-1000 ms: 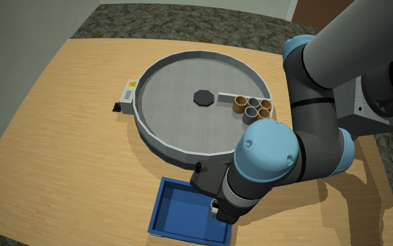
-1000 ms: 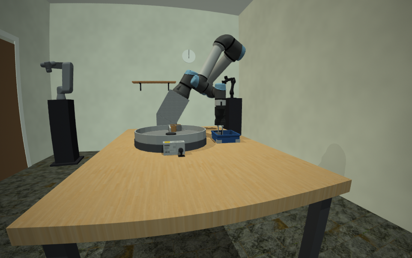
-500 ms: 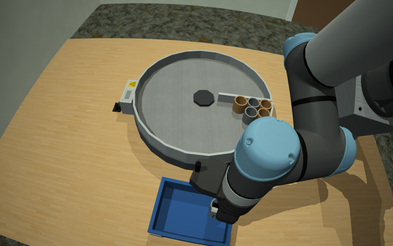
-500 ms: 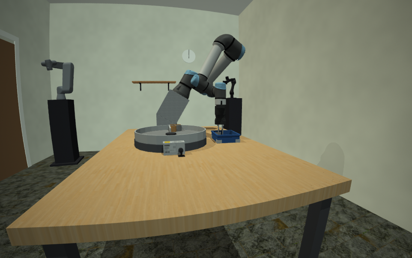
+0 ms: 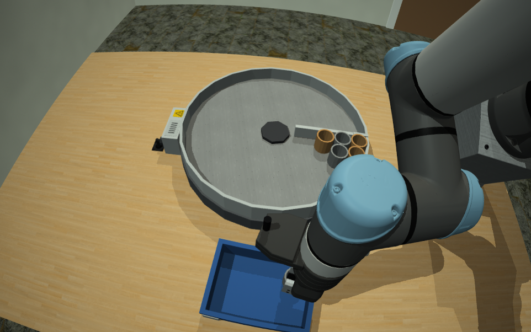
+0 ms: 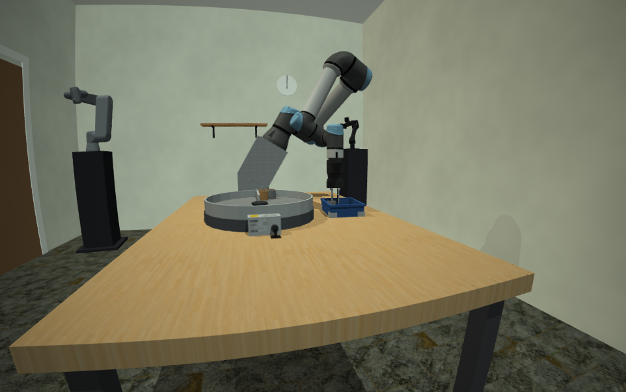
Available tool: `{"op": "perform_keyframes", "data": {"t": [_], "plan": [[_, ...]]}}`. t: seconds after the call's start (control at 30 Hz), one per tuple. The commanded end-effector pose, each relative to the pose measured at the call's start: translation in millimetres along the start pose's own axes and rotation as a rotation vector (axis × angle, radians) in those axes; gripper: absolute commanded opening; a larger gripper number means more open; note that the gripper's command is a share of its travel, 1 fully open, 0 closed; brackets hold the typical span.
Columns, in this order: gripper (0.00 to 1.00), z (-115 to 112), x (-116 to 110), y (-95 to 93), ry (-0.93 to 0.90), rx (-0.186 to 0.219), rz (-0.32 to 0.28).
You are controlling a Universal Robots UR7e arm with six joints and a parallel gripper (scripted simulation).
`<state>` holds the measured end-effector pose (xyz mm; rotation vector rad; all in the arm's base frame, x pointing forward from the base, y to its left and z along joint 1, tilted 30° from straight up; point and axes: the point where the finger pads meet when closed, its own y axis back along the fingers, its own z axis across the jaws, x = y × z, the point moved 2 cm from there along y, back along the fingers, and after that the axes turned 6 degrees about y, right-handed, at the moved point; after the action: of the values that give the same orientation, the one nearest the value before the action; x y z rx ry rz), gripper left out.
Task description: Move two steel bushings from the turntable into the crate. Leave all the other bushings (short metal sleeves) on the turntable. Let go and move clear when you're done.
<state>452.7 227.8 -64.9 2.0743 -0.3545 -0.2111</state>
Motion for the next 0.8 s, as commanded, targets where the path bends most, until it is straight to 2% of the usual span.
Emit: {"op": "perform_keyframes", "data": {"t": [0.0,0.77], "plan": [[0.47,0.9,-1.1,1.1,-0.001,0.0,-0.002],[0.47,-0.6,1.0,7.0,0.002,0.0,0.002]]}}
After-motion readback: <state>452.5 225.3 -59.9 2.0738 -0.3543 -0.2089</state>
